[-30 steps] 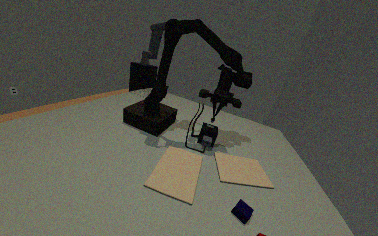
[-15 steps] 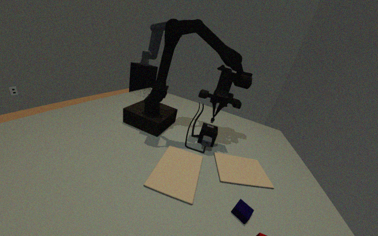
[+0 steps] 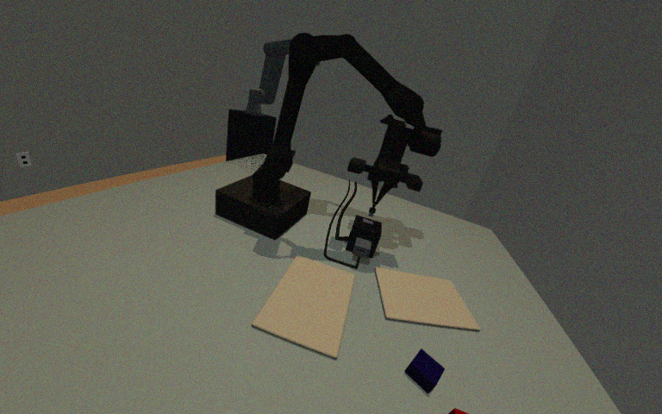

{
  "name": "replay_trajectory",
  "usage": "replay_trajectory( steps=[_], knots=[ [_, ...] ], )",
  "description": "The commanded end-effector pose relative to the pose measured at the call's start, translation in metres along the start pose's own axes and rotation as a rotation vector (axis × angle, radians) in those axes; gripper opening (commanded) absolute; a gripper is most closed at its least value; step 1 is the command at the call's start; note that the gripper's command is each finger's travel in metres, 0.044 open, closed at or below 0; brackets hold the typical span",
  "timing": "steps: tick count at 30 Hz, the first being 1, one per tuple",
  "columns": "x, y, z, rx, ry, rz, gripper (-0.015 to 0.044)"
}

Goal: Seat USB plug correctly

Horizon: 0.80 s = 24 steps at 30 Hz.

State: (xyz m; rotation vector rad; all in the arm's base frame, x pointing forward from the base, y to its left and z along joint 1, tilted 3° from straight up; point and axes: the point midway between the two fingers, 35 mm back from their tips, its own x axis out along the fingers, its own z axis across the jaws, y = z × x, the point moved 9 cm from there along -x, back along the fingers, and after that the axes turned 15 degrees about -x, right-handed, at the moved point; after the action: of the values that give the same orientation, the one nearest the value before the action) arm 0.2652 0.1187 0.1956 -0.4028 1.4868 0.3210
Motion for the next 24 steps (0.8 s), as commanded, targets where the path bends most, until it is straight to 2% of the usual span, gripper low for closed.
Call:
replay_trajectory(
  steps=[1,24],
  knots=[
    [0.0008,0.0003,0.0002,0.004,-0.001,0.0,0.0],
    [0.0036,0.0007,0.0002,0.006,-0.001,0.0,0.0]
  ],
)
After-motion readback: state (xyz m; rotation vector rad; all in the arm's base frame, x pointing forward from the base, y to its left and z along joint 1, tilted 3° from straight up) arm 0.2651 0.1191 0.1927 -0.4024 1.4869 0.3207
